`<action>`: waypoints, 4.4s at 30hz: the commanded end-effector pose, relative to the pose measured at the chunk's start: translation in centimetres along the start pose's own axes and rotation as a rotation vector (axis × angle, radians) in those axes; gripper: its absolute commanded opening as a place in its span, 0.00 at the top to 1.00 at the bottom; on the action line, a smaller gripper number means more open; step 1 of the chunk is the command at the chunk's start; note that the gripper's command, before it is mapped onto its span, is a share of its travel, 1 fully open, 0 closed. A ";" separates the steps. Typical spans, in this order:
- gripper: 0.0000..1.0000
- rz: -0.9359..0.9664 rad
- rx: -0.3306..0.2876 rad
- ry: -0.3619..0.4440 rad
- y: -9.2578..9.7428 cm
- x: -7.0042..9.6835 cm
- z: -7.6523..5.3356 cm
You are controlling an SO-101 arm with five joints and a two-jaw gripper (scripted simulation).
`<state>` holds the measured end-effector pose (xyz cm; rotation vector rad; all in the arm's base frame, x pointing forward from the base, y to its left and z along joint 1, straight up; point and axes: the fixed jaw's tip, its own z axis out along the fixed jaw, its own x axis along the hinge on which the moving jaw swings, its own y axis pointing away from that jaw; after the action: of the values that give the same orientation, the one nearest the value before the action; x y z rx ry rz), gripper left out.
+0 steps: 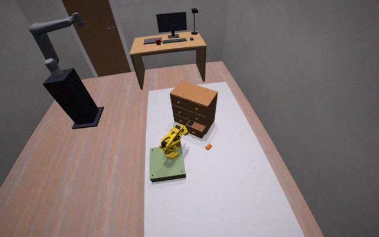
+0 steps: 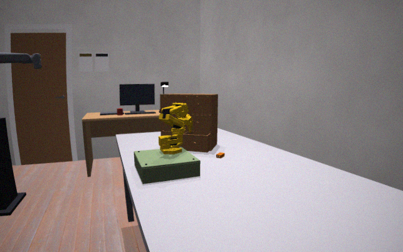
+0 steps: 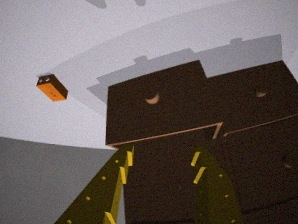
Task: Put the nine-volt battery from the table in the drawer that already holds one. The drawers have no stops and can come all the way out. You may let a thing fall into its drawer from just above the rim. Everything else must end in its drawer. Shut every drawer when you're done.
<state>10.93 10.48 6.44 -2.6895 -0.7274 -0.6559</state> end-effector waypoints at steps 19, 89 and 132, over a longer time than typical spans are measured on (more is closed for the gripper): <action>0.79 -0.255 0.006 -0.018 -0.1 -0.3 0.2; 0.79 -0.268 -0.015 0.242 1.3 0.0 2.1; 0.79 -0.267 -0.003 0.294 0.8 1.8 5.2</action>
<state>14.25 12.17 3.46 -2.4396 -1.0070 -1.0944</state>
